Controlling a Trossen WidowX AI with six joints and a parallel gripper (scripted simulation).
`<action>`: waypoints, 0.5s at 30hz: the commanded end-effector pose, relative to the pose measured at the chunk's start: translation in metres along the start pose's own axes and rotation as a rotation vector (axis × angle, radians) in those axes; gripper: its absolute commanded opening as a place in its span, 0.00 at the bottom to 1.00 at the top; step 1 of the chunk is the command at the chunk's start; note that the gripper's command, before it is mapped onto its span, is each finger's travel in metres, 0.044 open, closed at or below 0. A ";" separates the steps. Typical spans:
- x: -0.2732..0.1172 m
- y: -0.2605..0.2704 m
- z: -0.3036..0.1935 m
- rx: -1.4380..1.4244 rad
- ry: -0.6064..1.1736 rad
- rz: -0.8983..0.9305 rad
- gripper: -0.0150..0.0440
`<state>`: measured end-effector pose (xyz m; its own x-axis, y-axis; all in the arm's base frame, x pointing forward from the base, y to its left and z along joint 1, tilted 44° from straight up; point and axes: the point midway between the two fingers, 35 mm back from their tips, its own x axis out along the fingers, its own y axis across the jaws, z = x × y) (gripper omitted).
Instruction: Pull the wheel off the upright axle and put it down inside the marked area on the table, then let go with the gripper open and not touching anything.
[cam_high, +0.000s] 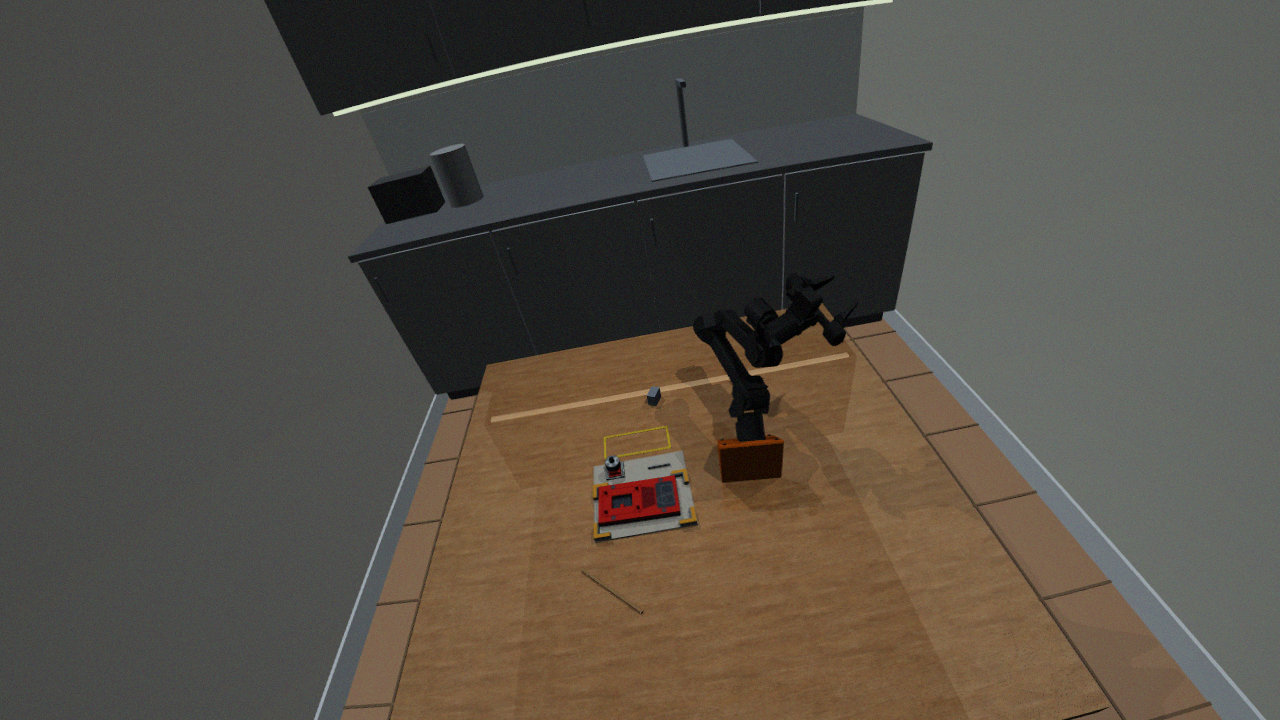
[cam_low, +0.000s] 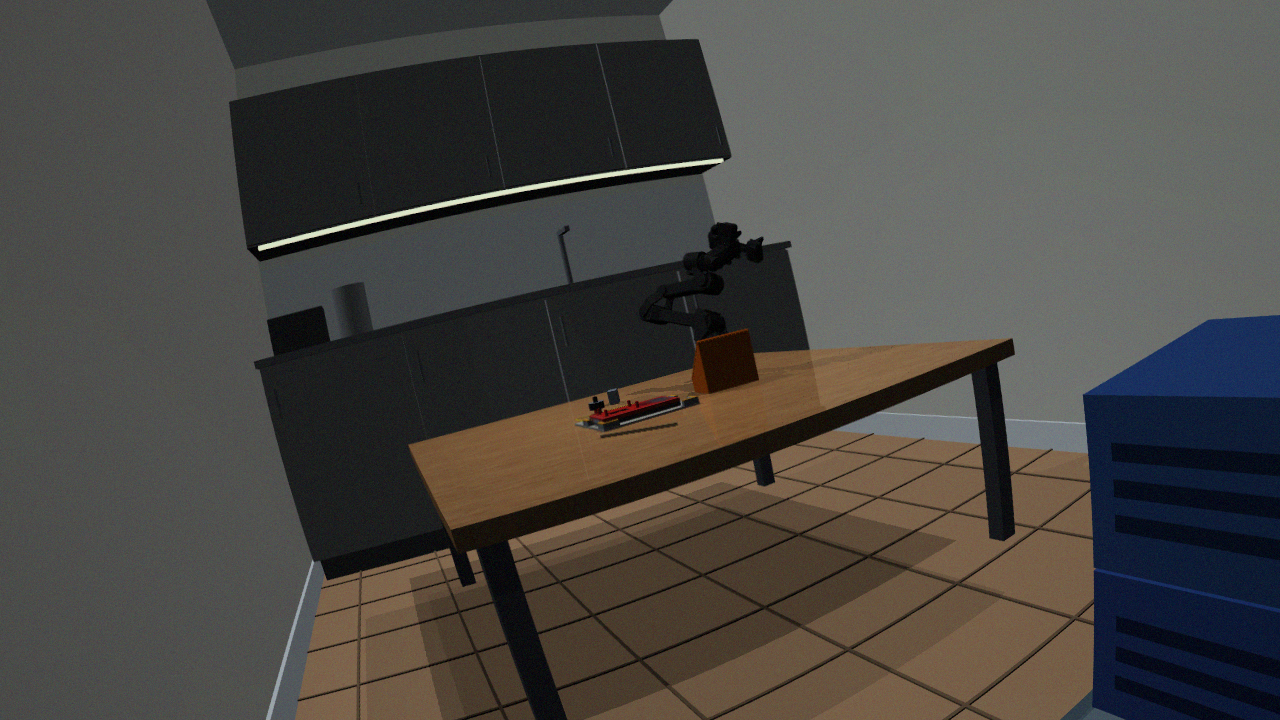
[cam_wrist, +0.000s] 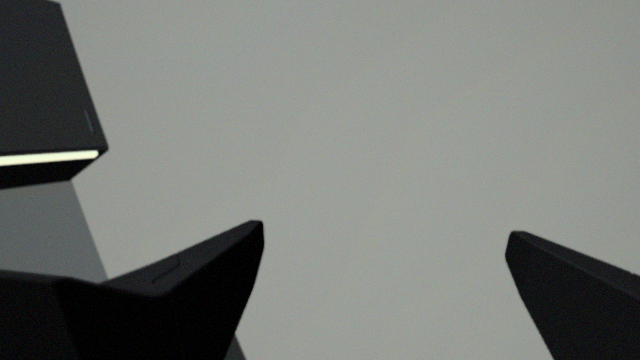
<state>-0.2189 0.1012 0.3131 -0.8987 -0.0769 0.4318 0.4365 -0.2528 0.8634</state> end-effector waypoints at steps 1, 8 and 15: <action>0.000 -0.001 0.002 0.003 -0.008 -0.004 0.89; -0.013 -0.027 0.092 0.096 -0.330 -0.131 0.76; -0.064 -0.055 0.183 0.196 -0.703 -0.267 0.76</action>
<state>-0.2014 0.2478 0.2982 -0.8463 0.4442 0.2941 0.2946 -0.0696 0.9531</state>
